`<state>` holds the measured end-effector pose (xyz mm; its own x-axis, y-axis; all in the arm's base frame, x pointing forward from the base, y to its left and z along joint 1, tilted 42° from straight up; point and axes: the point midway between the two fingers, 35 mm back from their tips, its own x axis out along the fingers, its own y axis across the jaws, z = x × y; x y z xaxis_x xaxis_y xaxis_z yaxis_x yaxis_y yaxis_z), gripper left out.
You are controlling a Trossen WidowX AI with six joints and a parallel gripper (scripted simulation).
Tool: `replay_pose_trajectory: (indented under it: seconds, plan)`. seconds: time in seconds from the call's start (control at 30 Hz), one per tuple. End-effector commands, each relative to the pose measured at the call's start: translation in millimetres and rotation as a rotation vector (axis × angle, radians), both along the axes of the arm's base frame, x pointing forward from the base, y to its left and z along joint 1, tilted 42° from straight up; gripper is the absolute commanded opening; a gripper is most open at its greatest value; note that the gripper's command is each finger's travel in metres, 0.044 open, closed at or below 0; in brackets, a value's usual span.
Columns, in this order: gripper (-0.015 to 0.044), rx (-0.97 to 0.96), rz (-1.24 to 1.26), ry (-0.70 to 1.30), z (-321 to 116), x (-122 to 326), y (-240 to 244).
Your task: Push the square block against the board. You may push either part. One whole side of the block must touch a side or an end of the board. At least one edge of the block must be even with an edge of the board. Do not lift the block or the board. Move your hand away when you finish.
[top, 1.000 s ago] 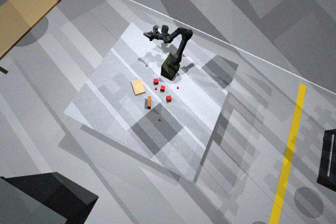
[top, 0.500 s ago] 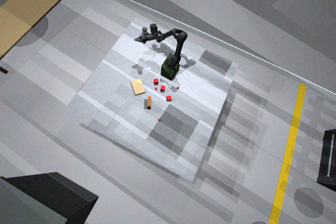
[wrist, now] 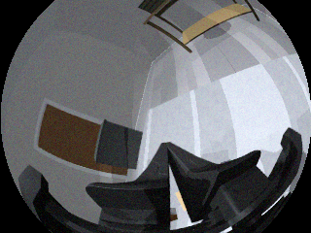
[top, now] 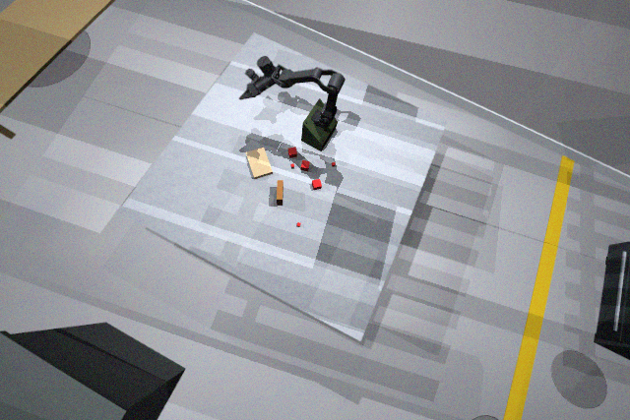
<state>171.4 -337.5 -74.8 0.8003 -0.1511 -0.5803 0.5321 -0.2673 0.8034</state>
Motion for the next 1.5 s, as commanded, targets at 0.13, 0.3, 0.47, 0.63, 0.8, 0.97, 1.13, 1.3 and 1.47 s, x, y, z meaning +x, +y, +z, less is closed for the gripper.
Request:
replay_pose_trajectory:
  seconds: [0.13,0.3,0.47,0.63,0.8,0.97,1.13,1.3,1.47]
  plan:
    - [0.0000,0.094,0.176,0.034,12.5,68.6,30.9]
    - [0.0000,0.165,0.314,0.079,22.6,115.7,65.3]
    - [0.0000,0.227,0.457,0.141,35.9,157.6,107.8]
    - [0.0000,0.281,0.599,0.216,52.1,191.5,158.5]
    - [0.0000,0.324,0.739,0.301,71.0,215.3,215.6]
    - [0.0000,0.340,0.867,0.384,91.2,228.1,272.5]
    - [0.0000,0.347,0.965,0.454,108.1,230.7,318.0]
    - [0.0000,0.371,1.071,0.546,127.4,224.8,366.7]
    - [0.0000,0.379,1.106,0.580,132.3,221.2,384.7]
